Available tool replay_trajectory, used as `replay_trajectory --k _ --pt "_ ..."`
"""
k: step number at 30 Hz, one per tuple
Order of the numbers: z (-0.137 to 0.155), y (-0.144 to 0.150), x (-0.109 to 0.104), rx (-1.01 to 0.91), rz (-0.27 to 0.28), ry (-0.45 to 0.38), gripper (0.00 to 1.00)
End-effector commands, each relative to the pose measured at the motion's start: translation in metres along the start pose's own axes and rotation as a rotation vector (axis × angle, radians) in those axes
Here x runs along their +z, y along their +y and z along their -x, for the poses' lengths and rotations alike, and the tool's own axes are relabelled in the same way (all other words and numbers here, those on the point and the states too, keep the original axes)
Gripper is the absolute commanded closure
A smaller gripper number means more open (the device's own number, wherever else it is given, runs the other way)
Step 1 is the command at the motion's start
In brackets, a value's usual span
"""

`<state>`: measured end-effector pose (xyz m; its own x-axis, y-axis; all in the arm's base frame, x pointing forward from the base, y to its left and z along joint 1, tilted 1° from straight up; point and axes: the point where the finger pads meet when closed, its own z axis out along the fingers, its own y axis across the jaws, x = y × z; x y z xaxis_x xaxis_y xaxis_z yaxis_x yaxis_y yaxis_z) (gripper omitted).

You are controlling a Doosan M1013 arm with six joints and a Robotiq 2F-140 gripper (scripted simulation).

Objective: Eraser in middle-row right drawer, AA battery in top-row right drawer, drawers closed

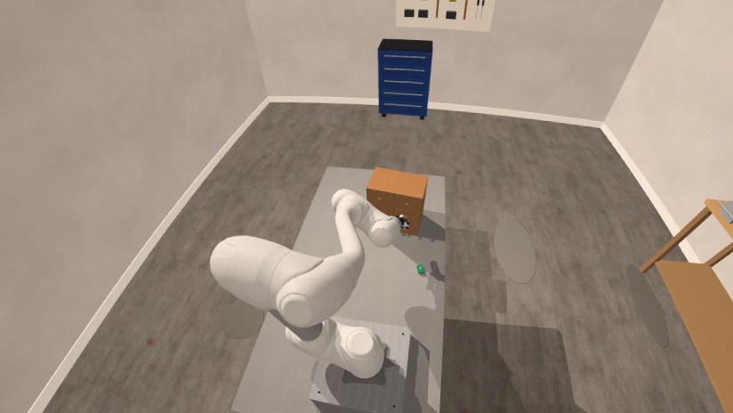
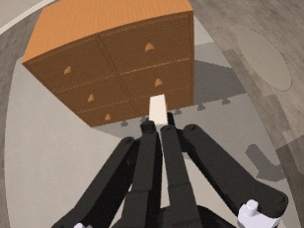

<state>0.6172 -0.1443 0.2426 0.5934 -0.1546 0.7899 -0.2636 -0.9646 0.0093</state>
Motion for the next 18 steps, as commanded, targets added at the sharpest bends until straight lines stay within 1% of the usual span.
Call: replay_trajectory --k 1,8,18 --pt "0.0013 0.0028 0.0015 0.000 -0.031 0.023 1.00" --pt "0.0030 -0.0008 0.0040 0.000 -0.041 0.039 1.00" --pt "0.0023 0.0007 0.0064 0.001 -0.037 0.064 1.00"
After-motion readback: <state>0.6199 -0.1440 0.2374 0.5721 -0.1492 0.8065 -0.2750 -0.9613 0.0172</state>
